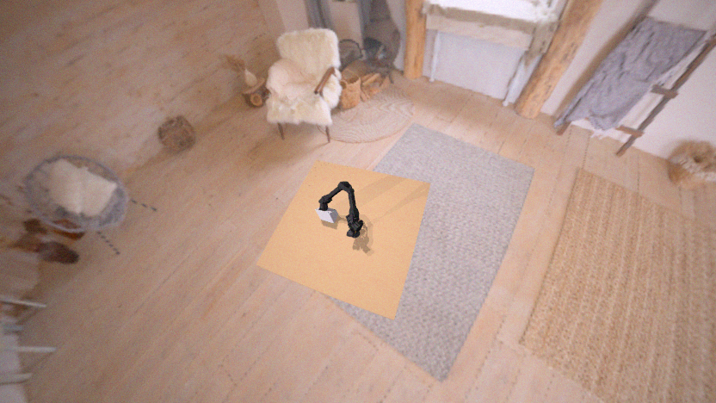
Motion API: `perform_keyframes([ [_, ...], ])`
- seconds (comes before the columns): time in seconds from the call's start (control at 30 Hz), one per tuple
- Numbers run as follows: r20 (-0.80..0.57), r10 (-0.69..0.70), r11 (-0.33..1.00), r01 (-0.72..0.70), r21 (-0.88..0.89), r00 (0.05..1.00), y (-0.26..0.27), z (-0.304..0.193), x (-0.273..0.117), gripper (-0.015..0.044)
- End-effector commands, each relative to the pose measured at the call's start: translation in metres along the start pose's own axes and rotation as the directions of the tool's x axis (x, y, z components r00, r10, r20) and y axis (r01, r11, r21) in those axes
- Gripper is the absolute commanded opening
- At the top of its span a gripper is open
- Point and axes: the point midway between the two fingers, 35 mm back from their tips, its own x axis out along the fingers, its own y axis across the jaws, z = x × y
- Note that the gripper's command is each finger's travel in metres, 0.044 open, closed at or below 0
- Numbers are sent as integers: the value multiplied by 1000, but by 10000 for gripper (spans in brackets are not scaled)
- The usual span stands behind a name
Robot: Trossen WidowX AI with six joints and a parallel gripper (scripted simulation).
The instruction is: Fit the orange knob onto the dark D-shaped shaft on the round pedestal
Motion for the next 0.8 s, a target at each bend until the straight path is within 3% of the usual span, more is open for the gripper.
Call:
perform_keyframes([
  [0.0,3,-3,1000,3,-8,1000,0,4,-2,0],
  [0.77,3,-3,1000,3,-8,1000,2,-2,-1,0],
])
